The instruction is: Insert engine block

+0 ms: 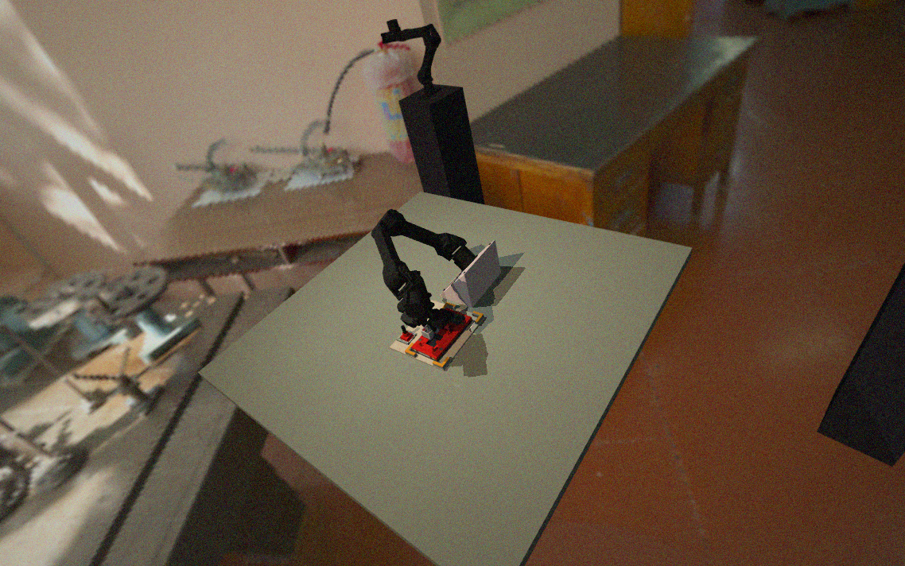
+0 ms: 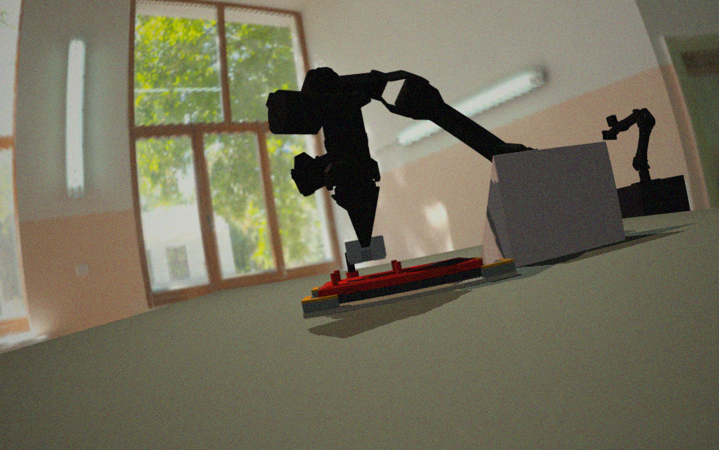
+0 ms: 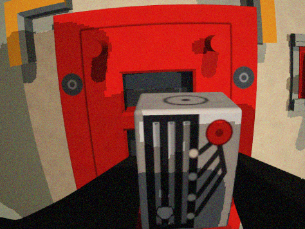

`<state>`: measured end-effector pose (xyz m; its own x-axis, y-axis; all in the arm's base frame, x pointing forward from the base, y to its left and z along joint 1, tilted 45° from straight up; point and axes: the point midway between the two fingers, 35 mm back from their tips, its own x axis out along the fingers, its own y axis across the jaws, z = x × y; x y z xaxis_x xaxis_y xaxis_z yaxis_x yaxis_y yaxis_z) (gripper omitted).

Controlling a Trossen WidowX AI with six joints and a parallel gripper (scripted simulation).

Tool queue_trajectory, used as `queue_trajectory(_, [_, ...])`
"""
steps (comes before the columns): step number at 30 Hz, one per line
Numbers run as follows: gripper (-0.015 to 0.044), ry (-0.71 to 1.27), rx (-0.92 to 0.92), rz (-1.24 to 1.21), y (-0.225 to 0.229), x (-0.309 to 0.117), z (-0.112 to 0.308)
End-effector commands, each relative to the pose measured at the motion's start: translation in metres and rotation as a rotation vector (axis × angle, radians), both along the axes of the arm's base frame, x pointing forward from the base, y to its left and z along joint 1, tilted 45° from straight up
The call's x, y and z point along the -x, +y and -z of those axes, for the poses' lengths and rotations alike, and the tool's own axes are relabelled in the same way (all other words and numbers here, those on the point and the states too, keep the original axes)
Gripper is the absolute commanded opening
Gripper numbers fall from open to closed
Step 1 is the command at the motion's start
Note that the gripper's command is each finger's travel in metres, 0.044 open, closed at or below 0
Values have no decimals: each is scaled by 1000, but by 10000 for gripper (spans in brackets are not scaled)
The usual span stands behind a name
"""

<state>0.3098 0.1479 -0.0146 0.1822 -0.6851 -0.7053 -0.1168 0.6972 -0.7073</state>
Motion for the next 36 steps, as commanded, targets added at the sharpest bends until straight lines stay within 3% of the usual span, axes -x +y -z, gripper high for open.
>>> queue_trajectory(1, [0, 8, -7, -14, 6, -2, 7])
queue_trajectory(2, [0, 9, -7, -14, 6, -2, 7])
queue_trajectory(8, [157, 9, -7, -15, 6, -2, 7])
queue_trajectory(36, [160, 12, -7, -17, 6, -3, 7])
